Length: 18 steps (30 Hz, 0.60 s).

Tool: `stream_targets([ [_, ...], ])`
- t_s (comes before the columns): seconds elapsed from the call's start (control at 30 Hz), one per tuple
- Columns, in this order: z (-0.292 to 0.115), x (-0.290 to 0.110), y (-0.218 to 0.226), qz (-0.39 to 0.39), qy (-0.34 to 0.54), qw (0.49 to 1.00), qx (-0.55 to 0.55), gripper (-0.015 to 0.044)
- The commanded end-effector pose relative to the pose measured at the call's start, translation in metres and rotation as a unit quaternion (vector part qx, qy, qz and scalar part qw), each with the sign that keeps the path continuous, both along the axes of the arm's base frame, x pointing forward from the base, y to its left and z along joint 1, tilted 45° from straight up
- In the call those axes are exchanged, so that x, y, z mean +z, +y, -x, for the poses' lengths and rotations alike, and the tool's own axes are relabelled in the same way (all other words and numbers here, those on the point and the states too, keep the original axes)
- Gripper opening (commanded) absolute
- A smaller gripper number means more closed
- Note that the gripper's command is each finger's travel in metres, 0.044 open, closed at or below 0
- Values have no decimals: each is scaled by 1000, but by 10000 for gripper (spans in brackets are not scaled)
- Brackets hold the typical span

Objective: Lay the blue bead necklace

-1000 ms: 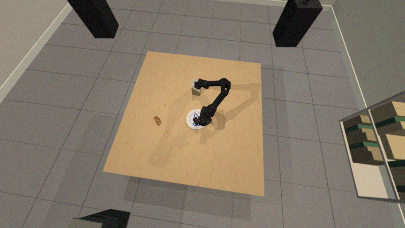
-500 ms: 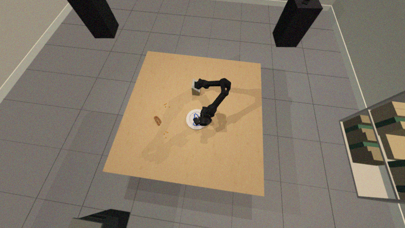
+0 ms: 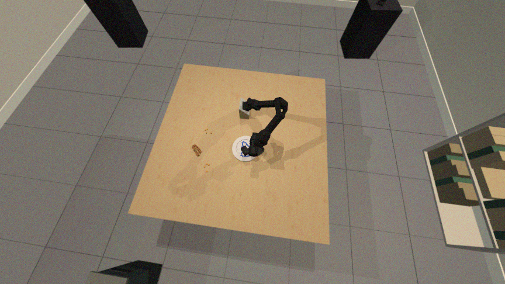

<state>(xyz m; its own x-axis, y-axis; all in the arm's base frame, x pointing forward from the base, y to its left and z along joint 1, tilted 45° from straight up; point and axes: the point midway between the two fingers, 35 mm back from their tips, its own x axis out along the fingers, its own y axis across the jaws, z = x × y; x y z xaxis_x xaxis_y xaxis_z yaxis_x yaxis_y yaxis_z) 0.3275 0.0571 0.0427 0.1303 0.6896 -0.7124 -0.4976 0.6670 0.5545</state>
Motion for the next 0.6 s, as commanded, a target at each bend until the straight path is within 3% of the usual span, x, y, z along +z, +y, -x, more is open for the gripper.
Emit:
stream_targets([
  [0.0,0,2,-2,0,-2,1000,0,440],
  [0.47,0,2,-2,0,-2,1000,0,440],
  [0.57,2,6,-10,6,-26,999,26,361],
])
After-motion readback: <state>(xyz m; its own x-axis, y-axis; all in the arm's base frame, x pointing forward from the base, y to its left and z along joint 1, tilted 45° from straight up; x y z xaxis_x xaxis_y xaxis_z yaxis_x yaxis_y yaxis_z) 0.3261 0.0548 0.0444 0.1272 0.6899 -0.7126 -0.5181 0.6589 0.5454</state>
